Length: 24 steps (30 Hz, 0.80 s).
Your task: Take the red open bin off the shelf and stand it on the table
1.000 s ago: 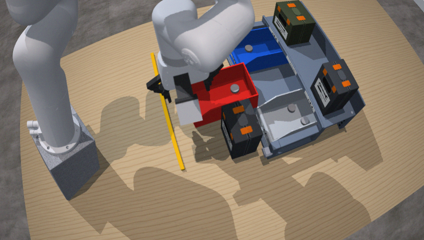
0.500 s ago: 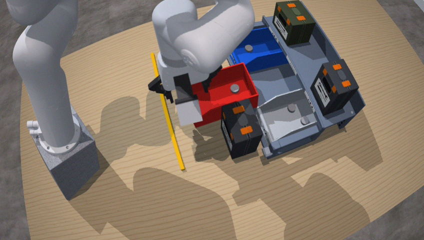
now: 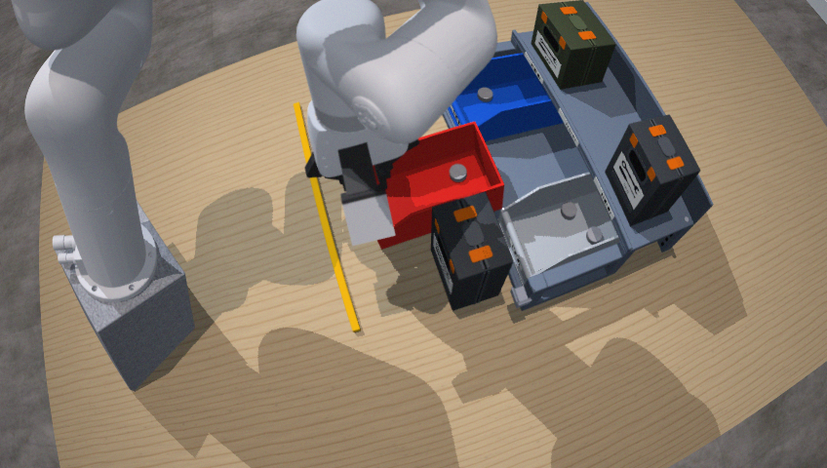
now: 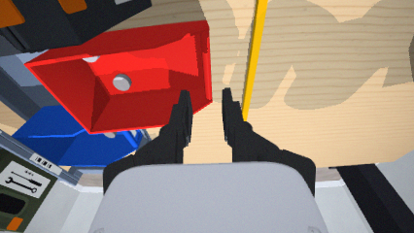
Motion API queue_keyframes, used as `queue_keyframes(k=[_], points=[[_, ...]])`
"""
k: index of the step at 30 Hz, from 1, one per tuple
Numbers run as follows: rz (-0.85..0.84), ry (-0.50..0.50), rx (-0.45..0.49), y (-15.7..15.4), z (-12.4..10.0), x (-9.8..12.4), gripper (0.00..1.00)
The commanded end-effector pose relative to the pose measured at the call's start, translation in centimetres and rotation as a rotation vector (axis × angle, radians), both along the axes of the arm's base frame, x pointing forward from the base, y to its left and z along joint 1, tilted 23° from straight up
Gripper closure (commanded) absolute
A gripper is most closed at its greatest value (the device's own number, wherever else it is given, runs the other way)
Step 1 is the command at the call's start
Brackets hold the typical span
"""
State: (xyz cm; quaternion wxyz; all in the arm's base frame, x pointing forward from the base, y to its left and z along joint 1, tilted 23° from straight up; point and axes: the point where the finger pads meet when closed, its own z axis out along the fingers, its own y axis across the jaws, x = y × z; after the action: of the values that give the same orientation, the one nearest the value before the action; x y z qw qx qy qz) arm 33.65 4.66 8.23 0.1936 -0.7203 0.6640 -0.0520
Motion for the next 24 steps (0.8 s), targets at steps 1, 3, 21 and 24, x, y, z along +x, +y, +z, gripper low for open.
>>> queue_keyframes(k=[1, 3, 21, 24], points=[[0.0, -0.002, 0.0, 0.0, 0.5, 0.7, 0.67], [0.0, -0.002, 0.0, -0.1, 1.5, 2.0, 0.67], [0.0, -0.002, 0.0, -0.1, 4.2, 5.9, 0.67], [0.0, -0.002, 0.0, -0.1, 4.7, 6.6, 0.67]])
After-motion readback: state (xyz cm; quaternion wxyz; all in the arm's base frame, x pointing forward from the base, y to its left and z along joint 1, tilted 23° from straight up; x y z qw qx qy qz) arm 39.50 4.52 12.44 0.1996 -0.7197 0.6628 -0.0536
